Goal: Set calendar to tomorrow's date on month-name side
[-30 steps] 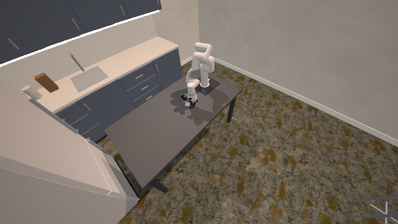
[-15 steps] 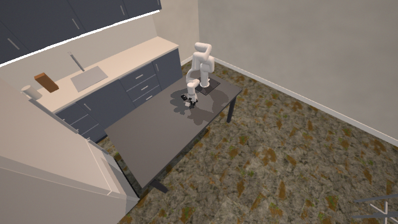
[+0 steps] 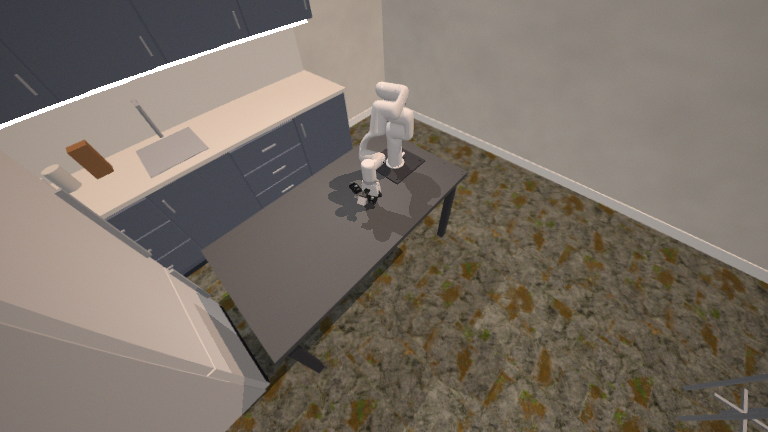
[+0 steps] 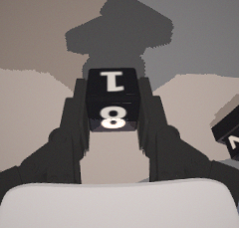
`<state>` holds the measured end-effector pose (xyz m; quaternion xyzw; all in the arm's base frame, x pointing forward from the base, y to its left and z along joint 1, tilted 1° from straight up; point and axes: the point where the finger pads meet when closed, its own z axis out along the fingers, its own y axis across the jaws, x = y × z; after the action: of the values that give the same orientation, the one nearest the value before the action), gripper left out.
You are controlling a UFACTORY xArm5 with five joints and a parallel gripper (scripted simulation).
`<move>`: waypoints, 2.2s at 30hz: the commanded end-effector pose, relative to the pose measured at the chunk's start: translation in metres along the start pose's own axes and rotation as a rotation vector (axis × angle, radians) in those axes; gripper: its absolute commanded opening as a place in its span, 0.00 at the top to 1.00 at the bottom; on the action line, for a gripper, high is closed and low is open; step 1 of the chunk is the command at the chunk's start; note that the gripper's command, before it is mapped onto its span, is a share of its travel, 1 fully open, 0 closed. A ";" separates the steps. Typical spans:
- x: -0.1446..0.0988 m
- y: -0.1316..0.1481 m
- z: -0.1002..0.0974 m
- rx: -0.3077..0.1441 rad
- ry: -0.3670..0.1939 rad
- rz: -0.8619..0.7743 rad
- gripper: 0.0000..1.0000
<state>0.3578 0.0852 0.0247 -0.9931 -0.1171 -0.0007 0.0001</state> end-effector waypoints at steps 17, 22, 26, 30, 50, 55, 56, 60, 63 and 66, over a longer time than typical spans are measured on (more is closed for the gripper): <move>0.001 0.000 -0.001 0.000 0.003 0.000 0.71; 0.001 0.000 -0.001 0.000 0.003 0.000 0.71; 0.001 0.000 -0.001 0.000 0.003 0.000 0.71; 0.001 0.000 -0.001 0.000 0.003 0.000 0.71; 0.001 0.000 -0.001 0.000 0.003 0.000 0.71; 0.001 0.000 -0.001 0.000 0.003 0.000 0.63; 0.001 0.000 -0.001 0.000 0.003 0.000 0.63; 0.001 0.000 -0.001 0.000 0.003 0.000 0.55; 0.001 0.000 -0.001 0.000 0.003 0.000 0.55; 0.001 0.000 -0.001 0.000 0.003 0.000 0.51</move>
<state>0.3578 0.0852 0.0248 -0.9931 -0.1171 -0.0008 0.0001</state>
